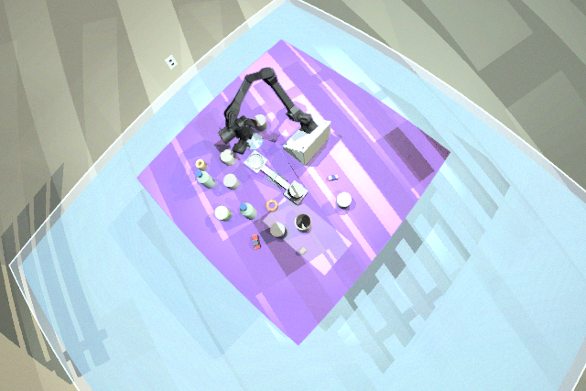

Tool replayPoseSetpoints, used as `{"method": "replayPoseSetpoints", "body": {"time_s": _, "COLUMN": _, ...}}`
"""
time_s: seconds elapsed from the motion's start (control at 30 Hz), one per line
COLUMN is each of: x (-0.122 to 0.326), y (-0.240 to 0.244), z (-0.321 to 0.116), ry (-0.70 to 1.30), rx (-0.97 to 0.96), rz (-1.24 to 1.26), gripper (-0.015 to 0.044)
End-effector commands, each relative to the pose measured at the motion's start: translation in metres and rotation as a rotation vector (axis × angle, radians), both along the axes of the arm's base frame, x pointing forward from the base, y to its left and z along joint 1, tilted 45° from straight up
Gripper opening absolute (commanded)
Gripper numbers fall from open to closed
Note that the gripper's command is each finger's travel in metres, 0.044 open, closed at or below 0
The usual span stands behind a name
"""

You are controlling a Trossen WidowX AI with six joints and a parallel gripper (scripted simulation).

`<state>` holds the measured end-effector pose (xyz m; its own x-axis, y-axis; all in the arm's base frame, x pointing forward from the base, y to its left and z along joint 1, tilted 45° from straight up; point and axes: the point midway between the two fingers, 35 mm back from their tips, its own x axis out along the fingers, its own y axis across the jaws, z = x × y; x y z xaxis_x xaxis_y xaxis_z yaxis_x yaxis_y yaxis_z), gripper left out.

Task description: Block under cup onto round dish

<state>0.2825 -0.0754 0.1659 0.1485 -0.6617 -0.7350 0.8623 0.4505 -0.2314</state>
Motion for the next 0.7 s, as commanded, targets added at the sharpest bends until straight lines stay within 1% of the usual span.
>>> {"method": "replayPoseSetpoints", "body": {"time_s": 0.0, "x": -0.009, "y": -0.017, "z": 0.000, "ry": 0.006, "rx": -0.004, "rz": 0.005, "gripper": 0.0000}}
{"method": "replayPoseSetpoints", "body": {"time_s": 0.3, "x": -0.035, "y": -0.058, "z": 0.003, "ry": 0.002, "rx": -0.041, "rz": 0.004, "gripper": 0.0000}}
{"method": "replayPoseSetpoints", "body": {"time_s": 0.43, "x": -0.034, "y": -0.062, "z": 0.000, "ry": 0.002, "rx": -0.041, "rz": 0.004, "gripper": 0.0000}}
{"method": "replayPoseSetpoints", "body": {"time_s": 0.67, "x": -0.030, "y": -0.083, "z": -0.021, "ry": 0.002, "rx": -0.042, "rz": 0.004, "gripper": 0.0000}}
